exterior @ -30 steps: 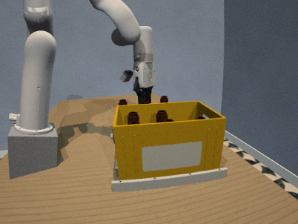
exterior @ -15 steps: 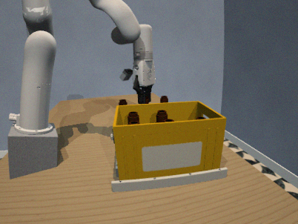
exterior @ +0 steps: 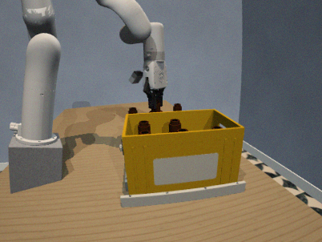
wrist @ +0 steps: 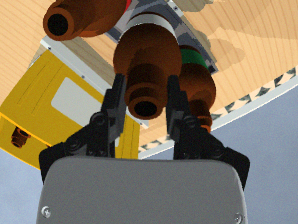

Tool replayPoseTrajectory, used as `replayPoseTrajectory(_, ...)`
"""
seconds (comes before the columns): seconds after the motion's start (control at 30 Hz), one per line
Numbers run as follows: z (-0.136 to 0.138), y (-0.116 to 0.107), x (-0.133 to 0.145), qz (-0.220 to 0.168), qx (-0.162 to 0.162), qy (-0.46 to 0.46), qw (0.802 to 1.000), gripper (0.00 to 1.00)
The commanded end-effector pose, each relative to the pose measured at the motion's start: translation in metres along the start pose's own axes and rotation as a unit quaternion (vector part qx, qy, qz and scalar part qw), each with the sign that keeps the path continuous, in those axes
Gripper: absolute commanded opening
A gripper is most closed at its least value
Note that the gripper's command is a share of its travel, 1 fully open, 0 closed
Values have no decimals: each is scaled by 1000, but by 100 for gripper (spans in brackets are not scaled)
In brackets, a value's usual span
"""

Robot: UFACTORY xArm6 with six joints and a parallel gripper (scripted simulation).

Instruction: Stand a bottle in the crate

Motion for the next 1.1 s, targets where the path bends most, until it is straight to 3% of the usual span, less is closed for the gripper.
replayPoseTrajectory(0.0, 1, -6, 0, -1, 2, 0, 1000, 0)
replayPoseTrajectory(1.07, 1, -21, -1, -1, 2, 0, 1000, 0)
Point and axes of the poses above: the point where the finger pads meet when closed, its own y axis out along the fingers, its own z axis across the jaws, x = y × z, the point moved 5 cm from there along -y, back along the fingers, and after that the axes turned 3 degrees about -y, right-handed, at the moved point
